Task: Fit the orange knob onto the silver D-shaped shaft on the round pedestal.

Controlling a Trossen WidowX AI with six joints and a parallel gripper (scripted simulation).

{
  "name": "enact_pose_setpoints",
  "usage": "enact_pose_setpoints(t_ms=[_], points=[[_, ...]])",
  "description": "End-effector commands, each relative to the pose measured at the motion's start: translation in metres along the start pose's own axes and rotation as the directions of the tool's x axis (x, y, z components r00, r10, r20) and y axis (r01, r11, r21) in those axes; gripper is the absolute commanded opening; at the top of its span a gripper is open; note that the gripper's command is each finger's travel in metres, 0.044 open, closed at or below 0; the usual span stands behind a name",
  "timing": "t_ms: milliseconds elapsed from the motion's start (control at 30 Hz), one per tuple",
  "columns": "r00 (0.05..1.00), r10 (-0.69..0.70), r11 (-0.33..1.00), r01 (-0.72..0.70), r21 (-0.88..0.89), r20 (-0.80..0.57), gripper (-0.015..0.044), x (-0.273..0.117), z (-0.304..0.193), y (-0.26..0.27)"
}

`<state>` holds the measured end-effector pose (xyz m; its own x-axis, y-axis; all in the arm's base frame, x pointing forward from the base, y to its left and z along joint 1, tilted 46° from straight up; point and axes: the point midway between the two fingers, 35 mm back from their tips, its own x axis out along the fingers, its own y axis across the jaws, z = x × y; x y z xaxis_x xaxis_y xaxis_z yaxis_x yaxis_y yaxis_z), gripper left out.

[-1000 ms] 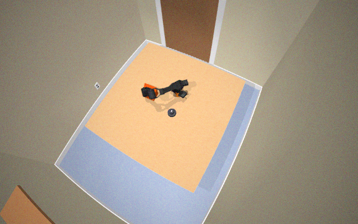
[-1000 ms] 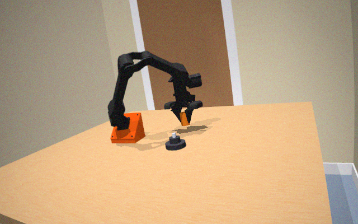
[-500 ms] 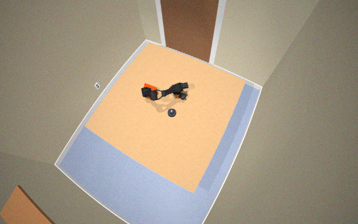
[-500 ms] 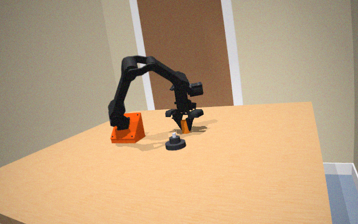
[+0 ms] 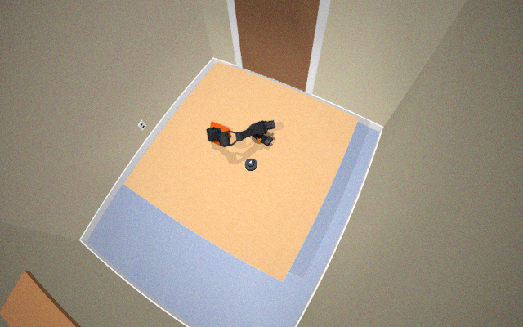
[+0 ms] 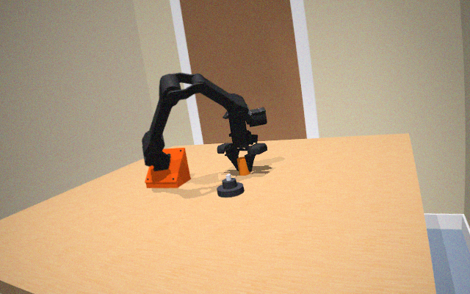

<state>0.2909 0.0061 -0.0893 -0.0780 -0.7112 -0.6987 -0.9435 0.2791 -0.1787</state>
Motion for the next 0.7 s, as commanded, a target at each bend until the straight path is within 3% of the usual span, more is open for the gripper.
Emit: enact_pose_setpoints(t_ms=[0,167,433,667], points=[[1.0,0.001,1.0,-0.001,0.0,-0.001,0.024,0.0,0.0,0.0],[1.0,0.001,1.0,-0.001,0.0,-0.001,0.024,0.0,0.0,0.0],[1.0,-0.007,1.0,0.007,-0.005,0.001,0.044,-0.081,0.001,0.001],[1.0,-0.007,1.0,0.007,-0.005,0.001,0.044,-0.08,0.0,0.001]])
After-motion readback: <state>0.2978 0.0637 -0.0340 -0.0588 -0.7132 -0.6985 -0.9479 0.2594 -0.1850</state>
